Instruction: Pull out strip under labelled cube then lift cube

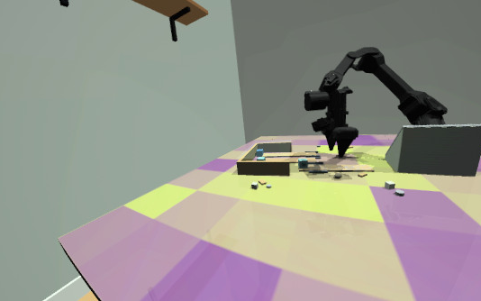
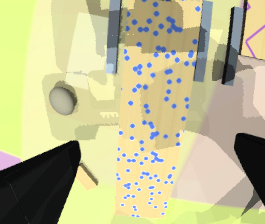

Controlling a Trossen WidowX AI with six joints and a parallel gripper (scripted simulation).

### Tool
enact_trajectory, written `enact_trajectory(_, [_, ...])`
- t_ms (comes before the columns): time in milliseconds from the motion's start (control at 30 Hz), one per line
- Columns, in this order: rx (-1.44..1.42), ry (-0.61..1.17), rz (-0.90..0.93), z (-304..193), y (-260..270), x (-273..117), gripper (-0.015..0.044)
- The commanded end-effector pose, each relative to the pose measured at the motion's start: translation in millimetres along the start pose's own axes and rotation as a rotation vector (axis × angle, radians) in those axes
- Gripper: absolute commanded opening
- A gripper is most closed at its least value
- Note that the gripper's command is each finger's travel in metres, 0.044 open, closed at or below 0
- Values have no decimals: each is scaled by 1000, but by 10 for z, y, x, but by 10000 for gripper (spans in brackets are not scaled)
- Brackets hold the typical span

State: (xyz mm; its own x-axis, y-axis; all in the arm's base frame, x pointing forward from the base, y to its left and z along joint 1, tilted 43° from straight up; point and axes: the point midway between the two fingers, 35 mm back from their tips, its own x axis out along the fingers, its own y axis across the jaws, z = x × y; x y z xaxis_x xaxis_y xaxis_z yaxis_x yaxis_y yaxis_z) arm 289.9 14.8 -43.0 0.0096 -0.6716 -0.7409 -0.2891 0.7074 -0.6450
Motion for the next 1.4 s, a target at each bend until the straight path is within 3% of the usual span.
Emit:
enact_trajectory(0, [-7, 4, -4, 154, -20, -9, 440])
enact_trajectory(933, [-3, -1, -5, 1104, -193, -94, 440])
enact_trajectory(1167, [-3, -1, -5, 1109, -194, -7, 256])
enact_trajectory(1367, [-3, -1, -5, 1113, -195, 92, 250])
